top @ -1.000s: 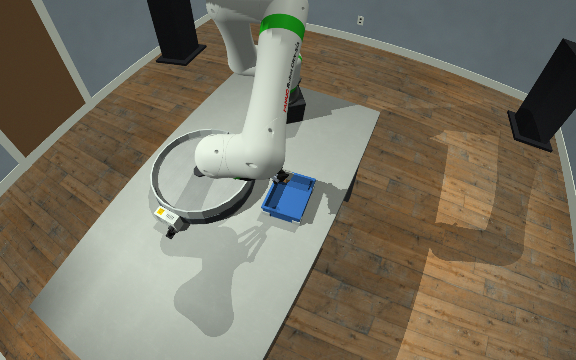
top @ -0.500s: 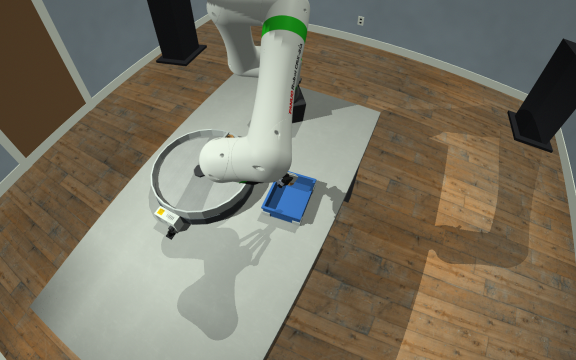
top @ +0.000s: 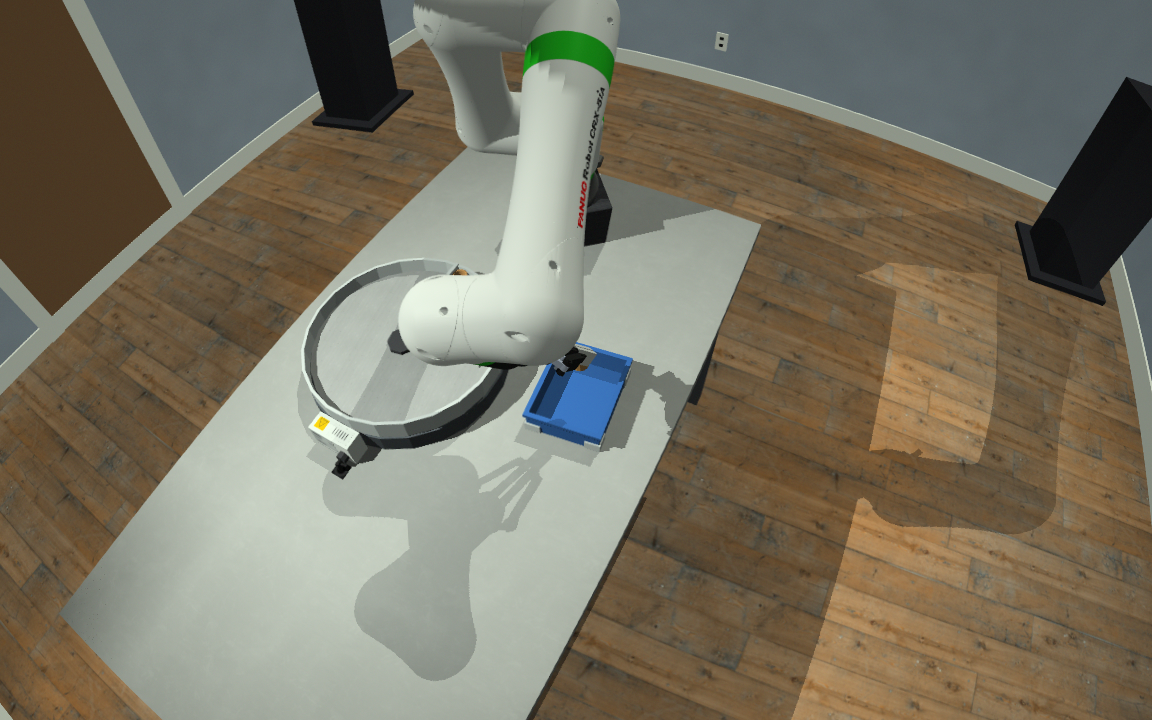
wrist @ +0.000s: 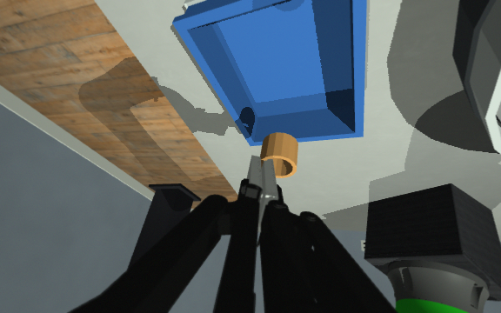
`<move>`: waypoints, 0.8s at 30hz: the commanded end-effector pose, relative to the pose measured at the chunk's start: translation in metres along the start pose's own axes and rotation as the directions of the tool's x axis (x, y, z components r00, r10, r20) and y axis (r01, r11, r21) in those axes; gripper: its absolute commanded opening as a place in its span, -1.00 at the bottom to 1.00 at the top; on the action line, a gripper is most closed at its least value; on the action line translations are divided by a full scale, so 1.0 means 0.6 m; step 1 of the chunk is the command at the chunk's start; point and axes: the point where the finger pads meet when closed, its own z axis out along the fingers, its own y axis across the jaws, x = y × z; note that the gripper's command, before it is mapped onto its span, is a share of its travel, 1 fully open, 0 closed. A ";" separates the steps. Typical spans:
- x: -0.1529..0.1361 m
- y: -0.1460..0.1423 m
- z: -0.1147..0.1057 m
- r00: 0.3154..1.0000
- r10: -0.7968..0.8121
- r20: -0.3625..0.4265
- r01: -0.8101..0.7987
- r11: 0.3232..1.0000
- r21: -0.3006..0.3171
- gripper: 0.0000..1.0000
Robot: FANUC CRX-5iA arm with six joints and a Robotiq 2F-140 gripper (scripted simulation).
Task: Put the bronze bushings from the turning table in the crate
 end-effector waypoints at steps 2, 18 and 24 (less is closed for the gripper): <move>0.000 0.000 0.000 1.000 0.000 0.000 0.000 1.000 0.000 -1.00; 0.008 0.000 0.009 1.000 0.000 0.000 0.000 1.000 0.000 -1.00; 0.043 -0.001 0.051 1.000 0.000 0.000 0.000 1.000 0.000 -1.00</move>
